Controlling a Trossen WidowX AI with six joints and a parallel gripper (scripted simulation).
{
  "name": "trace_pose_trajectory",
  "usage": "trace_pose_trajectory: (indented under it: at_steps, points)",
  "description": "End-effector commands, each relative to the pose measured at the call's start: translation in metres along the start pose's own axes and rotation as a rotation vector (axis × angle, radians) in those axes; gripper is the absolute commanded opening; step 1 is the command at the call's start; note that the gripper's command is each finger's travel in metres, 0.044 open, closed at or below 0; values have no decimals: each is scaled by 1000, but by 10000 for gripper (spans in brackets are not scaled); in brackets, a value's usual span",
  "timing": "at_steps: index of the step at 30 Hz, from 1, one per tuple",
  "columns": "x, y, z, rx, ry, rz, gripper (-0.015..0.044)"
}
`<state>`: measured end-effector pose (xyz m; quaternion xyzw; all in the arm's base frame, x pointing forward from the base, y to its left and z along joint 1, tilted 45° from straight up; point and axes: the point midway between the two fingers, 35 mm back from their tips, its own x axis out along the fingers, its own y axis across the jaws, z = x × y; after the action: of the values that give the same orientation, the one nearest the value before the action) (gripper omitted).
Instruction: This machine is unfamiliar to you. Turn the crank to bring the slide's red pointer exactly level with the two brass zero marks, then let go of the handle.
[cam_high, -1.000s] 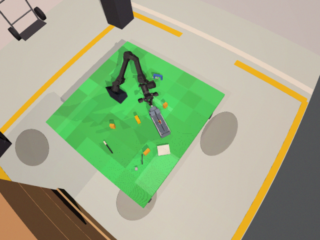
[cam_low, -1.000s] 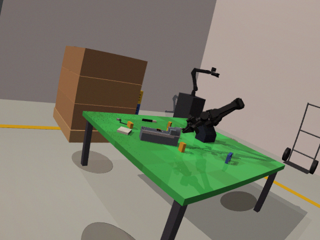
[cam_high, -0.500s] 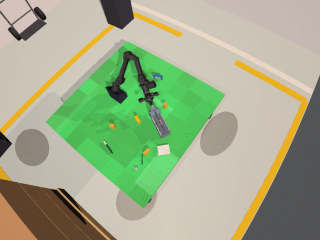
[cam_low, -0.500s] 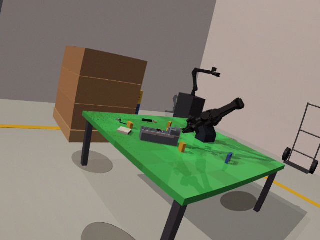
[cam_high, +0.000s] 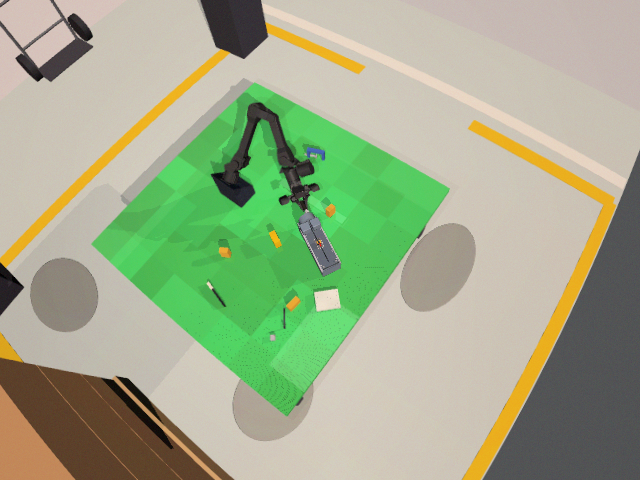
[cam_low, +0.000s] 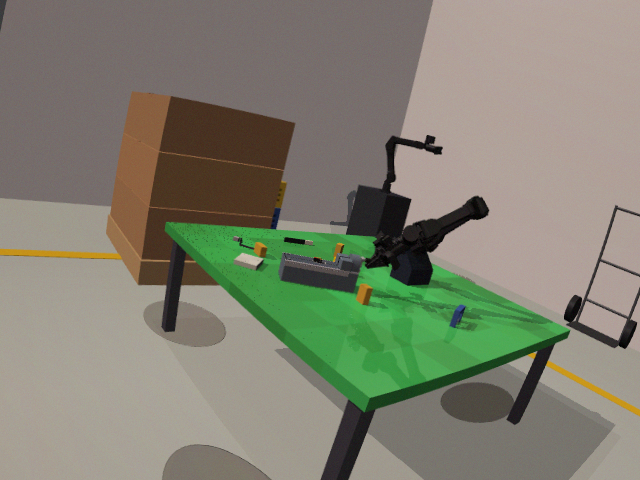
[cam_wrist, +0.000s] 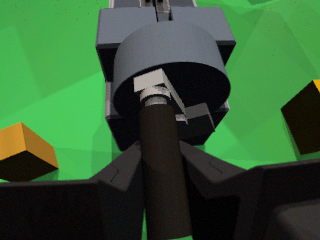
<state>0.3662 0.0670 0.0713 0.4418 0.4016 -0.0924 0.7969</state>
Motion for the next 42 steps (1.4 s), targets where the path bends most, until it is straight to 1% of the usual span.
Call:
trace_pose_trajectory:
  at_steps: [1,22,42]
  points:
    - [3,9,-3,-7,5,17,0]
    - [21,19,-22,-6,6,18,0]
    - [38,4,-39,-6,7,17,0]
